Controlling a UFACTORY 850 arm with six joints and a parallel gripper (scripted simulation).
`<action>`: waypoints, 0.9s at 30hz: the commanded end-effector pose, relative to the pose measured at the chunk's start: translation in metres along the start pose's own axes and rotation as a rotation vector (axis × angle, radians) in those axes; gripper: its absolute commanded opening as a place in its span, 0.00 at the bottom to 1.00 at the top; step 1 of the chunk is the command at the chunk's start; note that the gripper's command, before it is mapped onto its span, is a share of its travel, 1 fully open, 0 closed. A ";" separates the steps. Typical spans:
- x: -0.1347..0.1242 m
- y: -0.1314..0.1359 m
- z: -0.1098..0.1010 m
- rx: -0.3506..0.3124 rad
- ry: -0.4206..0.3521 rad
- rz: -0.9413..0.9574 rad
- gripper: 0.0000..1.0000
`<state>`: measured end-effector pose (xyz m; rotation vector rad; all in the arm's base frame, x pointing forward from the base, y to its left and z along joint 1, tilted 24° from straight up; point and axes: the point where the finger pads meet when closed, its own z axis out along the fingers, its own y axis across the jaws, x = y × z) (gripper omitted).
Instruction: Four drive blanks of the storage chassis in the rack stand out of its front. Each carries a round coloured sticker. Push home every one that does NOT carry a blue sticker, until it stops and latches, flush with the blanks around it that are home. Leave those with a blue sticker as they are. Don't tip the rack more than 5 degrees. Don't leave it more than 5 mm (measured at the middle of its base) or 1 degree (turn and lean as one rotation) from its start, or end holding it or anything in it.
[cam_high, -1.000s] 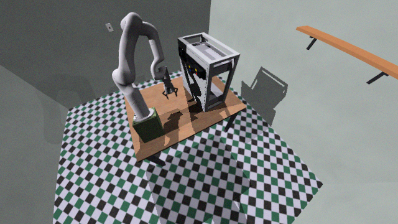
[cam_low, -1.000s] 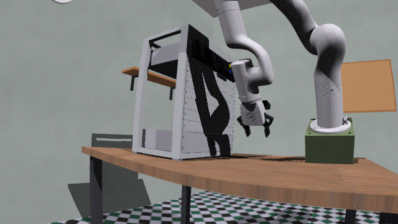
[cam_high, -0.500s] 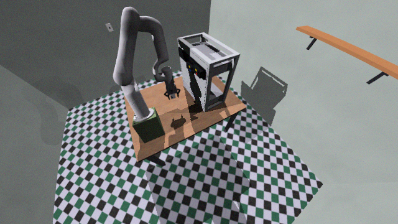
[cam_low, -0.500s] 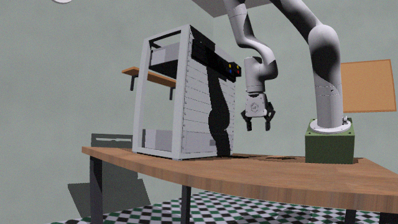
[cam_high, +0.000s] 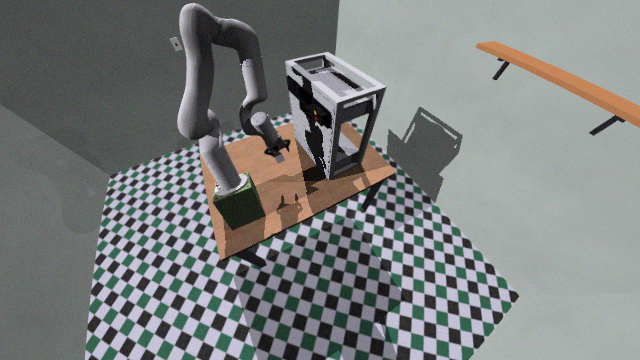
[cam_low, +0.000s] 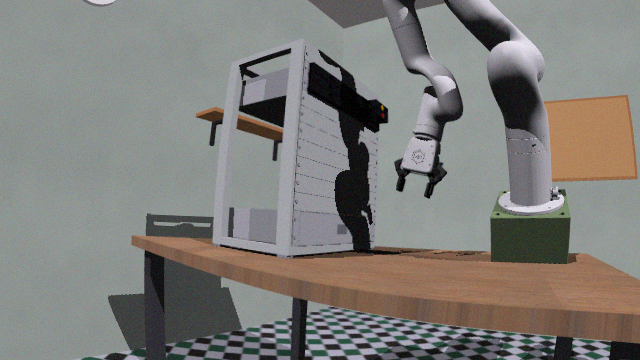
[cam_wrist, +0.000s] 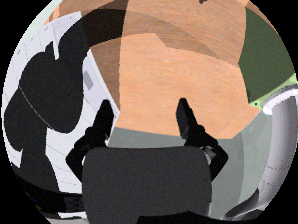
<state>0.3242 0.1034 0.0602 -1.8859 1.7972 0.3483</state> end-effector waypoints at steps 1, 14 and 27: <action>0.003 -0.010 -0.022 0.136 -0.097 -0.015 1.00; 0.015 -0.035 -0.088 0.468 -0.211 -0.052 1.00; 0.030 -0.049 -0.159 0.791 -0.214 -0.095 1.00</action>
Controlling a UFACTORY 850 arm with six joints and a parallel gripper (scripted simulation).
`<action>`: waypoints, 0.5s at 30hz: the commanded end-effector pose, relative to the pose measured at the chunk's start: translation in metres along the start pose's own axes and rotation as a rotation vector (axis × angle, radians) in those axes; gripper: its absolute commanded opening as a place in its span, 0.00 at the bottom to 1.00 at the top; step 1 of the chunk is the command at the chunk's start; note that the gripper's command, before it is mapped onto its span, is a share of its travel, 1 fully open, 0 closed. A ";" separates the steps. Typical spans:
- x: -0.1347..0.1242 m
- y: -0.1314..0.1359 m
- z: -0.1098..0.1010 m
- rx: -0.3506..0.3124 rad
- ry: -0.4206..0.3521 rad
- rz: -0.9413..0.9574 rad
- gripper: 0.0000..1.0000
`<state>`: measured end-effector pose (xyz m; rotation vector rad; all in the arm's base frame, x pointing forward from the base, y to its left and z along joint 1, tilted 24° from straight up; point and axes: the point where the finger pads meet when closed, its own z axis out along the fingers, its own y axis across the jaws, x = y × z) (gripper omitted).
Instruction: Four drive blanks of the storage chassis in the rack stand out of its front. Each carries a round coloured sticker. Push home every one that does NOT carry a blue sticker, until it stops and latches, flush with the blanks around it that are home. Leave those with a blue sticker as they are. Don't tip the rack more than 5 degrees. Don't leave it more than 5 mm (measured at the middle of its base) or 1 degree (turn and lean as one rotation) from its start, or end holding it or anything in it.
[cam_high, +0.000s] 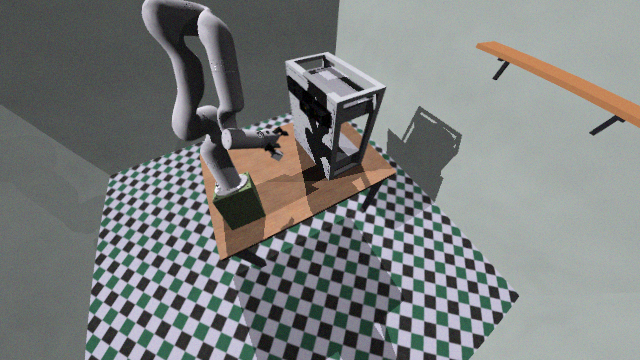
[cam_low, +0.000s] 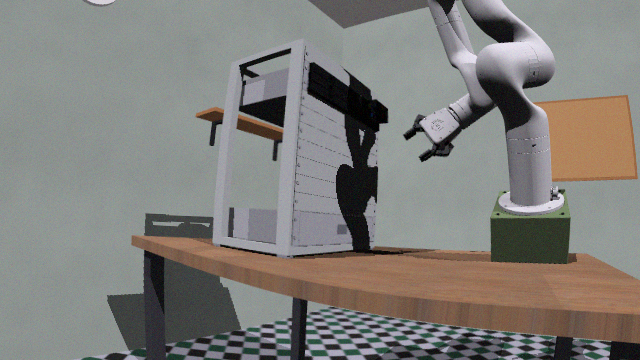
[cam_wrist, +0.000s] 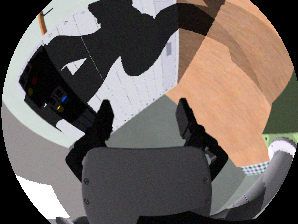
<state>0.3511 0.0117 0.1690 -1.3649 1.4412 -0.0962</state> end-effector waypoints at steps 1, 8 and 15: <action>0.001 -0.022 -0.022 0.125 -0.001 -0.033 1.00; 0.004 -0.048 -0.053 0.288 0.026 -0.085 1.00; 0.005 -0.062 -0.073 0.384 0.051 -0.119 1.00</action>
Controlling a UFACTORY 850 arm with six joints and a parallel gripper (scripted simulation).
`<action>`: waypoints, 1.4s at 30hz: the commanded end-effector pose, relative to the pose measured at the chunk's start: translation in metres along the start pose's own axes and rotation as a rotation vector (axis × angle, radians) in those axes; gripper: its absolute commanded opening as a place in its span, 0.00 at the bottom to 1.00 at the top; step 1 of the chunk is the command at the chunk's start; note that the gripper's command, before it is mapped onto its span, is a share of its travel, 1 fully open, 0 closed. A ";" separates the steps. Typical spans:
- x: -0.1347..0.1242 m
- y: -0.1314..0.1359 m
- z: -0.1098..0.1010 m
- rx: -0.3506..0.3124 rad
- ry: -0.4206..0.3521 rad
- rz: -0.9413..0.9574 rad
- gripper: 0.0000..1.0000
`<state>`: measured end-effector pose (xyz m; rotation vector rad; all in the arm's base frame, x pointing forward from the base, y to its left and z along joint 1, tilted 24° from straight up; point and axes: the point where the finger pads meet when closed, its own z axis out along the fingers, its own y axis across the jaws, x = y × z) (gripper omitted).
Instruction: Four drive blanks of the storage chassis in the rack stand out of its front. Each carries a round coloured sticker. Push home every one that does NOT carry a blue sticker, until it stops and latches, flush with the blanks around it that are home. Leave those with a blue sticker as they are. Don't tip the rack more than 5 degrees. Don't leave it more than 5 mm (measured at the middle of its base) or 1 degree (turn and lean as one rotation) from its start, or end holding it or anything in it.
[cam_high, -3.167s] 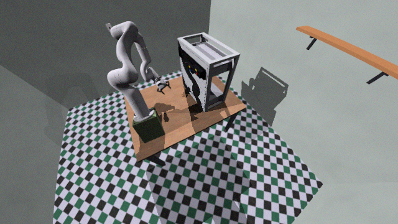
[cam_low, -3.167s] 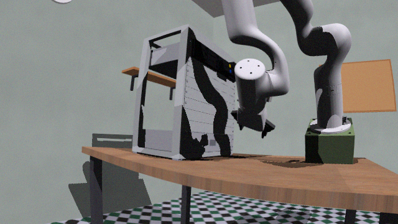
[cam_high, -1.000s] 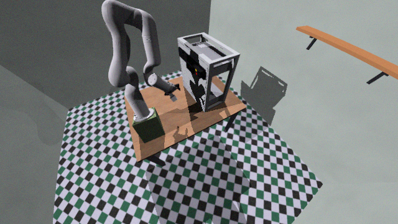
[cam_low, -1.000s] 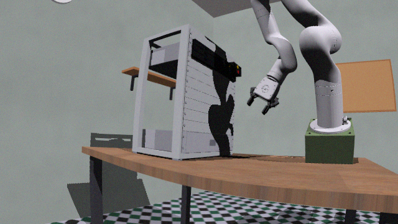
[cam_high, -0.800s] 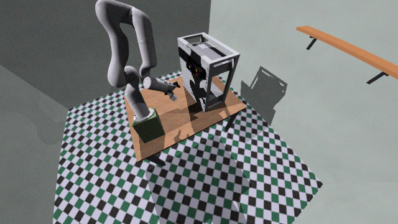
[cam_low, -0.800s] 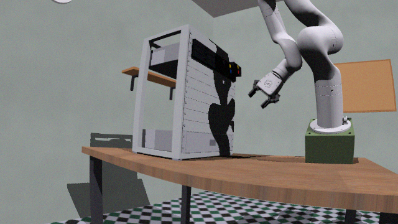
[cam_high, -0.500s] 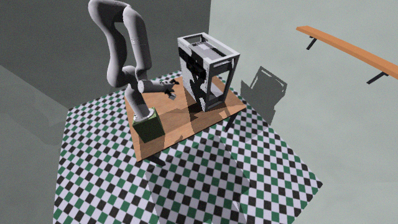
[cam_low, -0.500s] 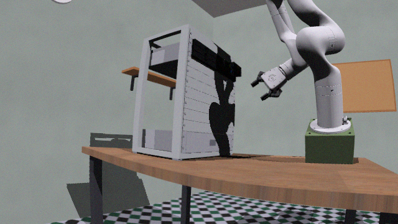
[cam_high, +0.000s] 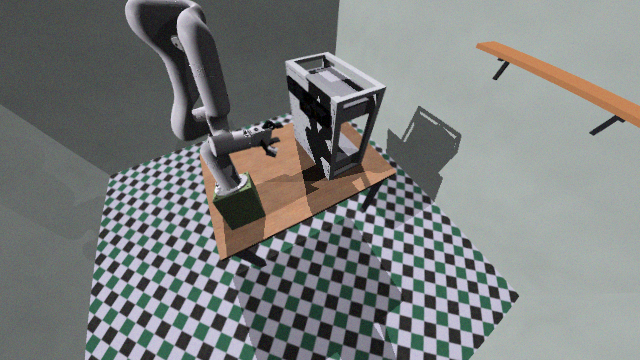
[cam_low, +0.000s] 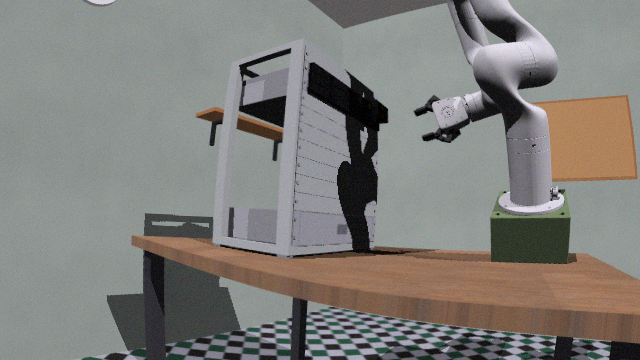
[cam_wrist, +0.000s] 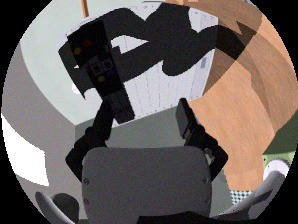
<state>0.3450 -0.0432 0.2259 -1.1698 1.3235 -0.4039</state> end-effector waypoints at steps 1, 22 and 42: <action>0.003 -0.017 -0.013 0.077 0.017 -0.029 1.00; 0.008 -0.056 -0.048 0.271 0.089 -0.115 1.00; 0.009 -0.061 -0.054 0.298 0.101 -0.129 1.00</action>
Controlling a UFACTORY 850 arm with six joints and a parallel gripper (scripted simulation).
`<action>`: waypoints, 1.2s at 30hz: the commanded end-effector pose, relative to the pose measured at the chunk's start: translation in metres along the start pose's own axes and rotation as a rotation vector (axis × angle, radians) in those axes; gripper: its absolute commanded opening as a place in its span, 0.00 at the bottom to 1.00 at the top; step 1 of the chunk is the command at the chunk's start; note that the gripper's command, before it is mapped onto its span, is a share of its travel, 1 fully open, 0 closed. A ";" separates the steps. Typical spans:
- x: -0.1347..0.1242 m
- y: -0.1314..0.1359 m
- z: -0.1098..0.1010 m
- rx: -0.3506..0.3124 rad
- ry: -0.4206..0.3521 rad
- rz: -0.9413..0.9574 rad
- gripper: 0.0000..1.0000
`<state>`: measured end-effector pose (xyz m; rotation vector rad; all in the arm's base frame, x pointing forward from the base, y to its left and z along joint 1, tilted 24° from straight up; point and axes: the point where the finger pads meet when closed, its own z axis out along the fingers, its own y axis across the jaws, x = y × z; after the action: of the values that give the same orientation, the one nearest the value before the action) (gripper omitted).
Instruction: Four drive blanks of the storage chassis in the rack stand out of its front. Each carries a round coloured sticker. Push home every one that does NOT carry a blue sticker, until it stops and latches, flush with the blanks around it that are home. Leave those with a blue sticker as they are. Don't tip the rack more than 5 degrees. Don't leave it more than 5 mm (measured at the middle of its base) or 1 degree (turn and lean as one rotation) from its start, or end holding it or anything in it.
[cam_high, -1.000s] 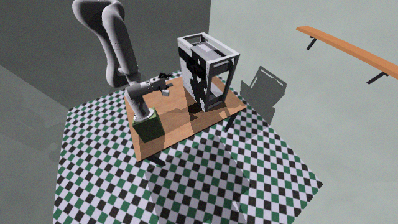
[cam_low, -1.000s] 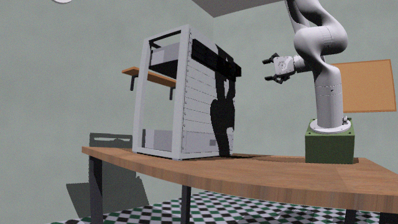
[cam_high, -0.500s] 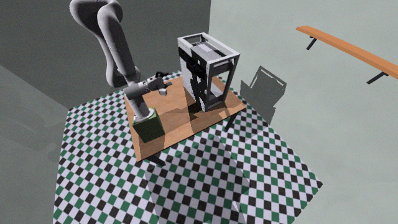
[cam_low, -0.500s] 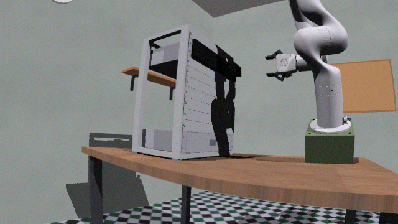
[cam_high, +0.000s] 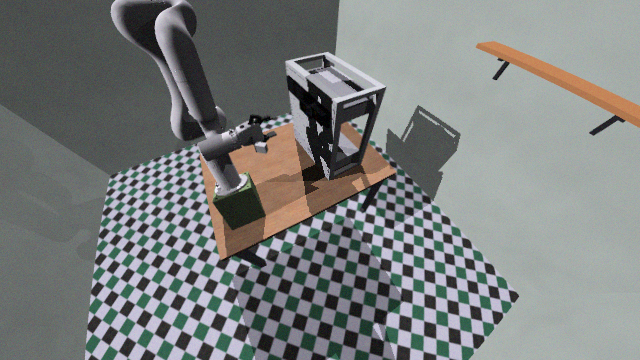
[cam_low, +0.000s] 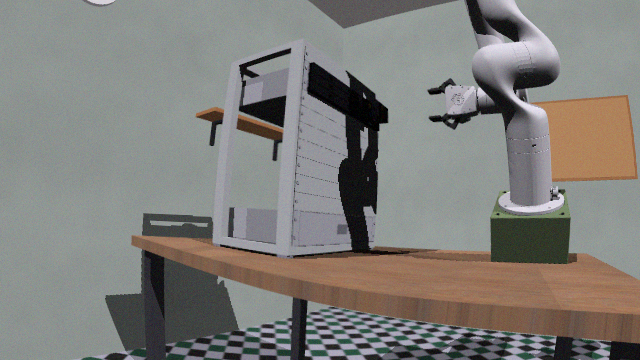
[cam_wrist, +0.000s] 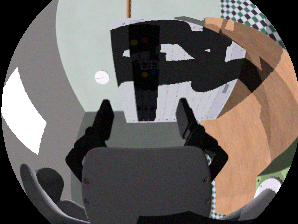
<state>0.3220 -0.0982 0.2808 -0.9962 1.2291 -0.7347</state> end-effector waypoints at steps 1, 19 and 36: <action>0.000 -0.001 0.000 0.001 0.000 -0.001 1.00; -0.002 0.000 0.006 0.001 0.000 -0.001 1.00; -0.021 0.001 0.065 0.001 0.000 -0.001 1.00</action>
<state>0.3618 -0.0743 0.2885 -0.9999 1.2200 -0.7298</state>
